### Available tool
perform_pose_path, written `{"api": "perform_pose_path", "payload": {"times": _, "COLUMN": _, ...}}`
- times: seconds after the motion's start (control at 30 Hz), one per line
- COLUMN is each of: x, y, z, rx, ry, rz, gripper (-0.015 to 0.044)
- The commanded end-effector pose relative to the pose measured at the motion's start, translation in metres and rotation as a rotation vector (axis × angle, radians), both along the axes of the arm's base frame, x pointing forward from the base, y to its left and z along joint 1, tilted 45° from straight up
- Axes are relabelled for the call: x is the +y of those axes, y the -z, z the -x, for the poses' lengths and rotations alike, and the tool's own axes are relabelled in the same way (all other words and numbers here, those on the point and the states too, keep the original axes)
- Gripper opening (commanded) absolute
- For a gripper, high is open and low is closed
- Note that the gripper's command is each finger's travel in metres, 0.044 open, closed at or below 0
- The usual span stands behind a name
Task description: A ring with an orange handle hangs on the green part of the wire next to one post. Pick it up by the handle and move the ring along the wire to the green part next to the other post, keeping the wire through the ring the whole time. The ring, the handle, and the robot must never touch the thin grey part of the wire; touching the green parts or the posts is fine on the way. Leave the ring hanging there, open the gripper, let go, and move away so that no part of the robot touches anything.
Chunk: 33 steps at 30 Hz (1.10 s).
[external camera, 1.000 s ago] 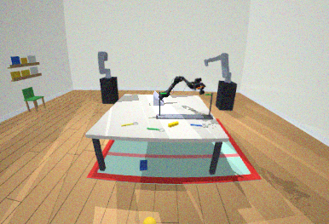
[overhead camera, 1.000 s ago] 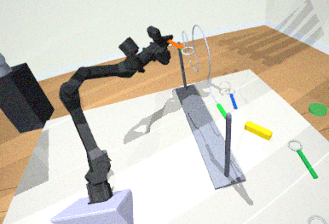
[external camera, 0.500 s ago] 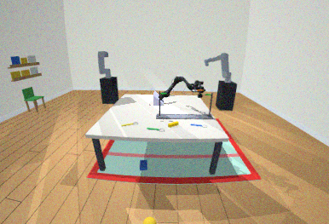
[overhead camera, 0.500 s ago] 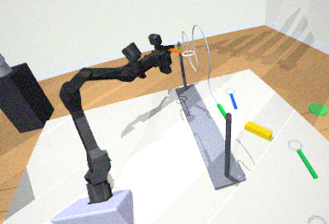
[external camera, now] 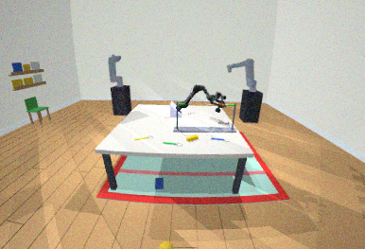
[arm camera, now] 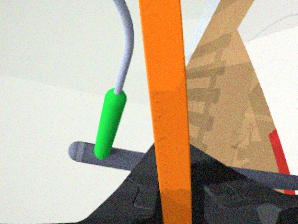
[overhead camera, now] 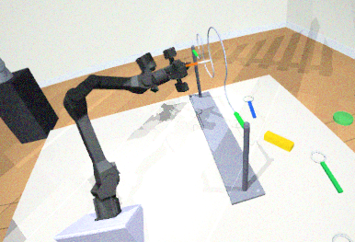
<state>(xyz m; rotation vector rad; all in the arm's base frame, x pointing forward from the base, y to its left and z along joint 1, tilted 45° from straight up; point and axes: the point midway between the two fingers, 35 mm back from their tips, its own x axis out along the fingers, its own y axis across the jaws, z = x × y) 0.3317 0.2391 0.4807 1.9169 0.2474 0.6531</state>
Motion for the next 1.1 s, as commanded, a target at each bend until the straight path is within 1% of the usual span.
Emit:
{"api": "perform_pose_path", "payload": {"times": 0.0, "x": 0.005, "y": 0.013, "z": 0.000, "rx": -0.005, "ry": 0.001, "rz": 0.091, "gripper": -0.0150}}
{"api": "perform_pose_path", "payload": {"times": 0.5, "x": 0.011, "y": 0.070, "z": -0.002, "rx": -0.024, "ry": 0.013, "rz": 0.465, "gripper": -0.0150}}
{"api": "perform_pose_path", "payload": {"times": 1.07, "x": -0.006, "y": 0.128, "z": -0.005, "rx": -0.045, "ry": 0.027, "rz": 0.856, "gripper": -0.0150}}
